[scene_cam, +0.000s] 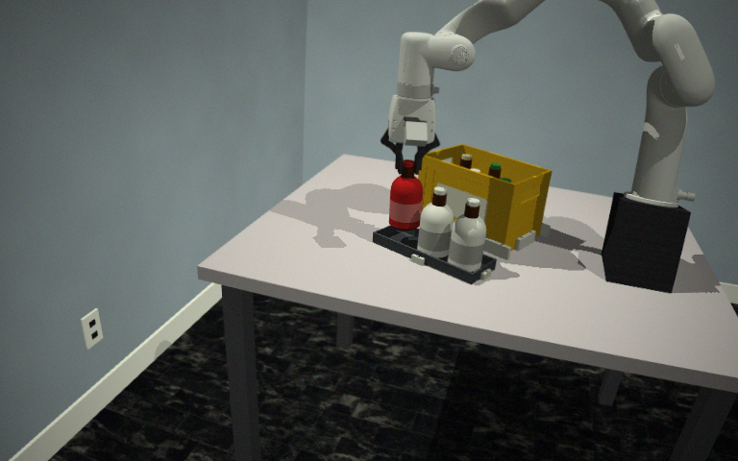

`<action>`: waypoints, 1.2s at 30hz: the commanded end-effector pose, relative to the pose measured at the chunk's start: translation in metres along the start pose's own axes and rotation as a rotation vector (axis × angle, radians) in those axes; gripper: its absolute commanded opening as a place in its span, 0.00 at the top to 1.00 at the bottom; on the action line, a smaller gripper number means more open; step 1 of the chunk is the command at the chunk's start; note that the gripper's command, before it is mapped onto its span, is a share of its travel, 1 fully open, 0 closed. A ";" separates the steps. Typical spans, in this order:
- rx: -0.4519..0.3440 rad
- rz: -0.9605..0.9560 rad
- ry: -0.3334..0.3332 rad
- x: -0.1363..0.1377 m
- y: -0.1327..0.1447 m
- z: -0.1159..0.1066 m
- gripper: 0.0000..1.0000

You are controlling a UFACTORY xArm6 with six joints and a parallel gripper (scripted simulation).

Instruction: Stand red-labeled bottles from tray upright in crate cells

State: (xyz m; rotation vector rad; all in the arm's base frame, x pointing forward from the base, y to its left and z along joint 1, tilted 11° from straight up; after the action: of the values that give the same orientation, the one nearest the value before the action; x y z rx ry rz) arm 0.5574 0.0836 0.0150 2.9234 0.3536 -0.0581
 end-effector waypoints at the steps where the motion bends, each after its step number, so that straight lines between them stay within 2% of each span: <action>1: 0.000 0.000 0.006 0.002 0.000 -0.003 1.00; 17: 0.000 0.000 0.006 0.002 0.000 -0.005 1.00; 36: 0.000 0.000 0.006 0.002 0.000 -0.021 1.00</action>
State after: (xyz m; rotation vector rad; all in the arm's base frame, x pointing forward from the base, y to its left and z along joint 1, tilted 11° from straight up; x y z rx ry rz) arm 0.5574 0.0865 0.0292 2.9233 0.3536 -0.0589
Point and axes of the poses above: the point where the finger pads meet when closed, its own z axis out along the fingers, its own x axis across the jaws, y = z × x, the point moved 1 cm from there along -z, back along the fingers, and after that the axes turned 4 degrees about z, right-handed, at the moved point
